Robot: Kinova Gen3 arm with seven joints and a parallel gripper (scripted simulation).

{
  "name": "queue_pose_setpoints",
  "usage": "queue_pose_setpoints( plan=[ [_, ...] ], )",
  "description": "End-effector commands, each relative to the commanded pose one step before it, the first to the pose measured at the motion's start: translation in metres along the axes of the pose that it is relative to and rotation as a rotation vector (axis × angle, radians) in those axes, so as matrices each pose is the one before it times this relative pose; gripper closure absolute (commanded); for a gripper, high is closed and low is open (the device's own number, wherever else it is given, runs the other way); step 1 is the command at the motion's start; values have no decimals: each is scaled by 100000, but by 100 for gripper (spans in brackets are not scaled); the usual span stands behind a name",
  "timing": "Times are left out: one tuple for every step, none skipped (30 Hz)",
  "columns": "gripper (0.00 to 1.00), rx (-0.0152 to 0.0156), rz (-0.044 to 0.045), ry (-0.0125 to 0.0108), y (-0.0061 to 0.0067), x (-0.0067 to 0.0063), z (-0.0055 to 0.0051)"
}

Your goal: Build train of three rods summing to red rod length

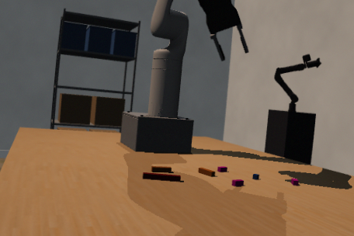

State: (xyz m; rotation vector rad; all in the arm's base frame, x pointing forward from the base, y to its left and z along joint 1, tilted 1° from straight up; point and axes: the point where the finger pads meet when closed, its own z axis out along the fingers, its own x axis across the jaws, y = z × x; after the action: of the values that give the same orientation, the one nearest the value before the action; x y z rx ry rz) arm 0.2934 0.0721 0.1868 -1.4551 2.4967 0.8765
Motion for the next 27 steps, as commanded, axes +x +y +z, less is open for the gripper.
queue_pose_setpoints(
  plan=[
    [0,-838,3030,3187,-478,-202,1594],
    [0,932,3181,1015,-503,-146,627],
    [0,1016,3236,1023,-490,-160,644],
    [0,0,0,0,0,0,0],
    [0,0,0,0,0,0,0],
    [0,0,0,0,0,0,0],
    [0,0,0,0,0,0,0],
    [0,0,0,0,0,0,0],
    [0,0,0,0,0,0,0],
    [0,0,0,0,0,0,0],
    [0,0,0,0,0,0,0],
    [0,0,0,0,0,0,0],
    [0,1103,3283,1022,-475,-172,658],
    [0,0,0,0,0,0,0],
    [0,0,0,0,0,0,0],
    [0,0,0,0,0,0,0],
    [0,0,0,0,0,0,0],
    [0,0,0,0,0,0,0],
    [0,0,0,0,0,0,0],
    [0,1190,3319,1015,-458,-184,669],
    [0,0,0,0,0,0,0],
    [0,0,0,0,0,0,0],
    [0,0,0,0,0,0,0],
    [0,0,0,0,0,0,0],
    [0,0,0,0,0,0,0],
    [0,0,0,0,0,0,0],
    [0,1278,3345,999,-439,-194,678]
  ],
)
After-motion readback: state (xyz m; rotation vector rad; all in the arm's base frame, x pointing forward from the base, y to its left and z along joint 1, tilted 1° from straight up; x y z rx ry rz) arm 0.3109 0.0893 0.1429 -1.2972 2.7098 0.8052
